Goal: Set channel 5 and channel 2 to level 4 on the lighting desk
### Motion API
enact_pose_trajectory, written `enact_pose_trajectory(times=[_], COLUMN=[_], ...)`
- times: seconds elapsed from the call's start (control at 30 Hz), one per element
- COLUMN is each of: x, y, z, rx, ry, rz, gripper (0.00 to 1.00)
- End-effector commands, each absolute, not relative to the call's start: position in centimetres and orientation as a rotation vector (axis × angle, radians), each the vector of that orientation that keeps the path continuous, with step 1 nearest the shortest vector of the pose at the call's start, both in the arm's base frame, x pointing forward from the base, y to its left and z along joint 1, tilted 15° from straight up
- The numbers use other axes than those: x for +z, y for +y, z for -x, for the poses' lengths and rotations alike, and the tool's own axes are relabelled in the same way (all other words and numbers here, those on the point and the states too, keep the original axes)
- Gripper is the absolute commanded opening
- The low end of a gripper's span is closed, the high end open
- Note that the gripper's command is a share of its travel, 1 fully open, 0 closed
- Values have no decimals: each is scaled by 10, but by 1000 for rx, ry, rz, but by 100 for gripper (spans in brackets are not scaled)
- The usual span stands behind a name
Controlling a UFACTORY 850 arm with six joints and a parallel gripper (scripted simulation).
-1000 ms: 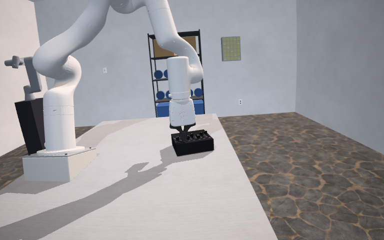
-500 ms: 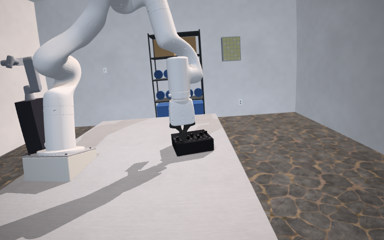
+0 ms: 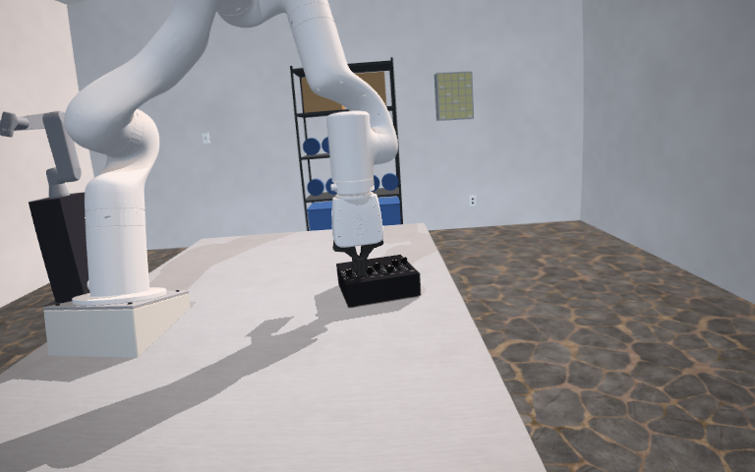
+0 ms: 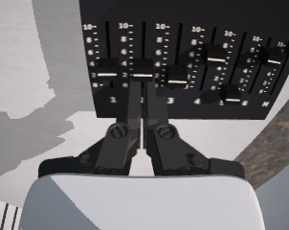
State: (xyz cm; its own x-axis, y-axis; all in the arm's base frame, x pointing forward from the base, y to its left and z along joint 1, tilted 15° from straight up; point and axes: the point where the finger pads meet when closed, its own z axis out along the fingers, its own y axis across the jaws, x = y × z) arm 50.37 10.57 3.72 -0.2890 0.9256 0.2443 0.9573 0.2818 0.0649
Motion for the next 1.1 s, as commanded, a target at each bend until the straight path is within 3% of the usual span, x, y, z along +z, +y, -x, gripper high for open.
enact_pose_trajectory(times=[0.0, 1.07], x=[38, 37], y=[106, 101], z=[-505, -506], rx=[-300, -300], ry=[-2384, -2384], rz=[1769, 1769], gripper=[0, 0])
